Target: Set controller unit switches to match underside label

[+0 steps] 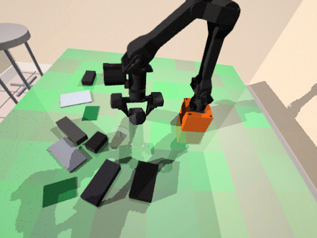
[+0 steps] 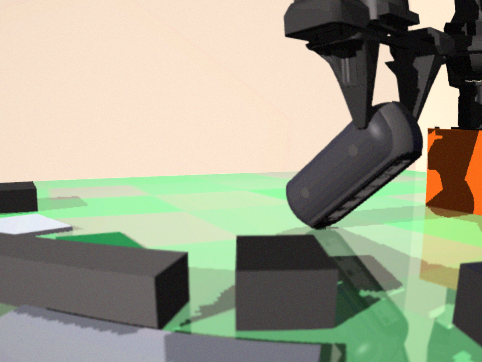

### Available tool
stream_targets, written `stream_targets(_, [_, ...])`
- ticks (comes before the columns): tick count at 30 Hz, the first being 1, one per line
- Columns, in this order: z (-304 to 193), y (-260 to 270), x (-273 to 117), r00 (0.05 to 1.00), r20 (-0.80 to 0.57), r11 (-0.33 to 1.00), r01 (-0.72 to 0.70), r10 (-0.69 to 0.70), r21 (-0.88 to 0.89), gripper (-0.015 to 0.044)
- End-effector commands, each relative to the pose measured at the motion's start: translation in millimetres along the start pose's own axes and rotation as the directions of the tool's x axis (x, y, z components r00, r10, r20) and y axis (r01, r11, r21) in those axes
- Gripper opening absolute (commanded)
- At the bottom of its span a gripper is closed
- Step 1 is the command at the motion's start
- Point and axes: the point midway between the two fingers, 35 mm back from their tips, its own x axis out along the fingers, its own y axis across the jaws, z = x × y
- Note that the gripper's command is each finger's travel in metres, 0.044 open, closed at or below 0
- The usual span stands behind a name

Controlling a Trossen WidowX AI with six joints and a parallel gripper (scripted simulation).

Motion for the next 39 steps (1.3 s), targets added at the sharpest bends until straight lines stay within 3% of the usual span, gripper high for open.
stream_targets(1, [4,1,-3,1.000,-0.004,1.000,-0.005,0.005,-0.002,0.0336])
stream_targets(39, [32,0,-19,0.997,-0.073,1.000,-0.005,0.005,-0.002,0.0336])
